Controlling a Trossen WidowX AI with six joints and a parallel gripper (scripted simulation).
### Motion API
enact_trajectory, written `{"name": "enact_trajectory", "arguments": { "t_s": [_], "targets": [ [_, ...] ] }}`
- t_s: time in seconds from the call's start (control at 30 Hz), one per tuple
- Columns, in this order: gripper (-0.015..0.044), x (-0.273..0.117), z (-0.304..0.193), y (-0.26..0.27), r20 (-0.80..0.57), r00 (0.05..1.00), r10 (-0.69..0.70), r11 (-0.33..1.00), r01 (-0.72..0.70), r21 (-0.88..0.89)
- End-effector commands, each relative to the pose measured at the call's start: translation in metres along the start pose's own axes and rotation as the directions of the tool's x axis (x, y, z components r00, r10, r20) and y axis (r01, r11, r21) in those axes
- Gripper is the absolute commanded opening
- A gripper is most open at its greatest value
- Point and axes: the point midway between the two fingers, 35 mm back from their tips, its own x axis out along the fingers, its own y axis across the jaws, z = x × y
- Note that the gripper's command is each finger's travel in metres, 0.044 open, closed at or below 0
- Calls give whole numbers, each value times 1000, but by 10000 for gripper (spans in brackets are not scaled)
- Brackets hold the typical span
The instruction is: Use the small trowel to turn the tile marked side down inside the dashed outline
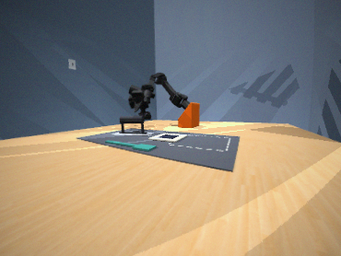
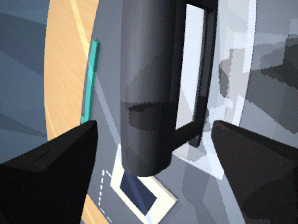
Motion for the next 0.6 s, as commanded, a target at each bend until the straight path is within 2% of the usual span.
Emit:
{"name": "enact_trajectory", "arguments": {
  "t_s": [0.0, 0.57],
  "targets": [
    [300, 0, 1, 1, 7, 1000, 9, 1000, -9, 12],
    [300, 27, 3, 2, 8, 1000, 9, 1000, -9, 12]
  ]
}}
